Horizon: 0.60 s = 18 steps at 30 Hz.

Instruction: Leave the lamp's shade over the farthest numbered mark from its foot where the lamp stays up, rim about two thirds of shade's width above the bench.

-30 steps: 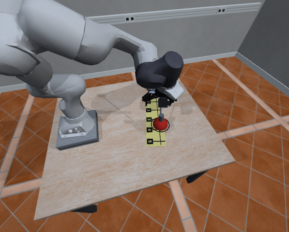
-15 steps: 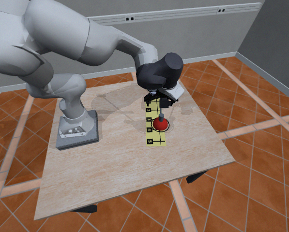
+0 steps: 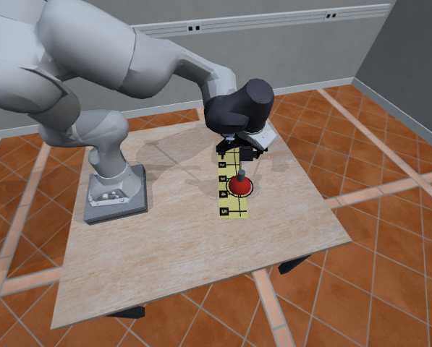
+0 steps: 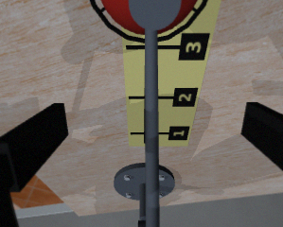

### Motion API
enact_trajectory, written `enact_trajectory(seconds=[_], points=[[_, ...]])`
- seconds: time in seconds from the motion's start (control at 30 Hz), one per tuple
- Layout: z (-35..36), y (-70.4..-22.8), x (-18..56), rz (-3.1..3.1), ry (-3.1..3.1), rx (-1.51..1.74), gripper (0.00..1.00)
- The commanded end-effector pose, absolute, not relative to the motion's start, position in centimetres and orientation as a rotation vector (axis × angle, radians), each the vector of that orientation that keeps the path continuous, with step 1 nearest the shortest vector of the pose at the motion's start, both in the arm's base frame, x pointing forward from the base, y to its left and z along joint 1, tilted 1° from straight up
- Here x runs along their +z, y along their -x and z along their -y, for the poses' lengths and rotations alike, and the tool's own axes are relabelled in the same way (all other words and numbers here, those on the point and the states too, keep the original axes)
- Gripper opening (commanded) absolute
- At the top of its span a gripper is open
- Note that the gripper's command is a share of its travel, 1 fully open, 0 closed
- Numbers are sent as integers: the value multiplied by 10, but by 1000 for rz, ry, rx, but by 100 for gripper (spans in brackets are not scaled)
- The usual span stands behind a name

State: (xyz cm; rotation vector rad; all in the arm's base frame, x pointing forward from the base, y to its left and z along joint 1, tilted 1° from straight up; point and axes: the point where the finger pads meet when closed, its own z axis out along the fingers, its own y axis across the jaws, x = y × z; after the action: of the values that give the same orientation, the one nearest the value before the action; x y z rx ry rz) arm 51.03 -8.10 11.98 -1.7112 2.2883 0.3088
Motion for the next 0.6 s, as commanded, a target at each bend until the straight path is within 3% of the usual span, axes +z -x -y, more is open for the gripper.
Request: enact_trajectory(seconds=[0.0,0.13,0.17,0.57], points=[[82,-513,121,-2292,1703,301,100],[82,-513,121,-2292,1703,301,100],[82,-513,121,-2292,1704,301,10],[81,-511,120,-2289,1710,307,10]])
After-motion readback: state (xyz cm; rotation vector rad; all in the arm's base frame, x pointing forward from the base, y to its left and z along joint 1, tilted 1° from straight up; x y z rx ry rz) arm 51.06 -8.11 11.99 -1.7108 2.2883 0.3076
